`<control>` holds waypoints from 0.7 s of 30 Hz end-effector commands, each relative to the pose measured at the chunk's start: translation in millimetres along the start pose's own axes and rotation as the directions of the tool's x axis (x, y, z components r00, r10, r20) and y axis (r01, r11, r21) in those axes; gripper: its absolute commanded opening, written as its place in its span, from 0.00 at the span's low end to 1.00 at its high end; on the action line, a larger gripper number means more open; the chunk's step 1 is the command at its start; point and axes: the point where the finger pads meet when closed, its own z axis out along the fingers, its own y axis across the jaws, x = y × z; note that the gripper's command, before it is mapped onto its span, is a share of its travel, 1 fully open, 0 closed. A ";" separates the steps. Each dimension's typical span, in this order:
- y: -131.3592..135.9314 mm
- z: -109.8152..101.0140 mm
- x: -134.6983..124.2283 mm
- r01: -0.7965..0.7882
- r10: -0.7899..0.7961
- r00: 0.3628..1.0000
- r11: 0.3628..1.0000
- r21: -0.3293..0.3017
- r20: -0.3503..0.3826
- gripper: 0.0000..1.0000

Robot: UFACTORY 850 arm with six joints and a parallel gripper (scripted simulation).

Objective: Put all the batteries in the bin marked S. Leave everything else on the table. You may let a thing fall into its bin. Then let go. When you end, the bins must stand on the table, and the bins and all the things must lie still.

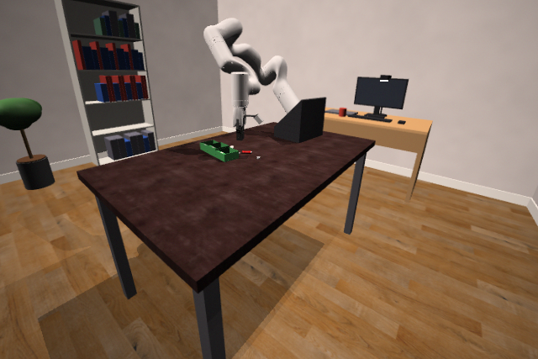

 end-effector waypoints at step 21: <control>8.1 -2.8 39.1 0.146 -0.146 0.989 0.989 0.003 -0.006 0.28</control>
